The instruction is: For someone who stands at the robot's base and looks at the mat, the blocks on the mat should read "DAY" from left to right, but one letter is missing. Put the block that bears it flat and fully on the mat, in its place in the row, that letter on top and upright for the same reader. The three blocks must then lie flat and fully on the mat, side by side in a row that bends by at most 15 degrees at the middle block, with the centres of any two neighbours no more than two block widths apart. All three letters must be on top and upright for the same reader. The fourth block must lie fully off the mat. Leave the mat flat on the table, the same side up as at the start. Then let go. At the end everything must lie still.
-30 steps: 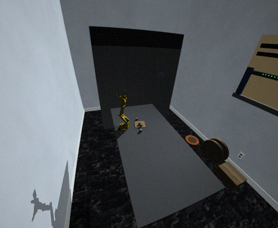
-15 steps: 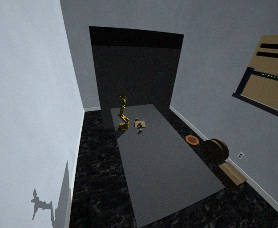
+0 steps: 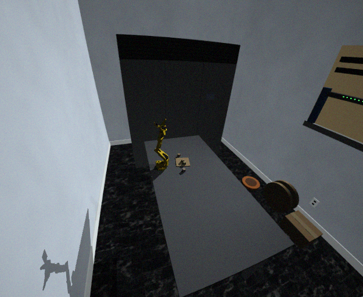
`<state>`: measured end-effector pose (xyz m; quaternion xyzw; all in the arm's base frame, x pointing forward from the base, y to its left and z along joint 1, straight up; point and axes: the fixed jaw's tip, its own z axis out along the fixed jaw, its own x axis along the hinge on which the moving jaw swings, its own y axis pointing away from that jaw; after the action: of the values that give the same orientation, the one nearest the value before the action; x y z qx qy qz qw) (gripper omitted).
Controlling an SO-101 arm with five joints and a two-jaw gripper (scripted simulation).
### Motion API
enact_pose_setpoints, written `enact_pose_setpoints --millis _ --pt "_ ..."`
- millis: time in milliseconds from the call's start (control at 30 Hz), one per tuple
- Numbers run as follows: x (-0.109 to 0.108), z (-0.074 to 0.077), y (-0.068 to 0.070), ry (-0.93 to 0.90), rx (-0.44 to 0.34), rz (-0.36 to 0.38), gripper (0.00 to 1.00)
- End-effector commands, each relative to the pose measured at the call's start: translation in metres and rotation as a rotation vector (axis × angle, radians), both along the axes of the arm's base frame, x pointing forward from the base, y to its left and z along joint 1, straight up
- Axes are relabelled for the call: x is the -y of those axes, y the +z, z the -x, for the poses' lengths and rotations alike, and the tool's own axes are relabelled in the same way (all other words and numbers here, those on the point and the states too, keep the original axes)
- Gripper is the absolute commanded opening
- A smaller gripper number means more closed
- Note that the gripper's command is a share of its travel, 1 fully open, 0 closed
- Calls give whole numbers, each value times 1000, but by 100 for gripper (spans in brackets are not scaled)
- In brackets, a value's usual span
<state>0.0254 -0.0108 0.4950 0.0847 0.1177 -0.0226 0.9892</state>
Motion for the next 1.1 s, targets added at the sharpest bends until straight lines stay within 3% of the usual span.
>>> enact_pose_setpoints --millis 0,367,633,933,1067 --pt "8 -12 -3 -1 -56 -35 100" --pt "14 -21 -7 -2 -106 -64 100" --pt "26 -41 -17 -2 -216 -121 100" --pt "28 -46 -20 -2 -241 -133 100" --pt "32 -55 -26 -2 -294 -156 100"
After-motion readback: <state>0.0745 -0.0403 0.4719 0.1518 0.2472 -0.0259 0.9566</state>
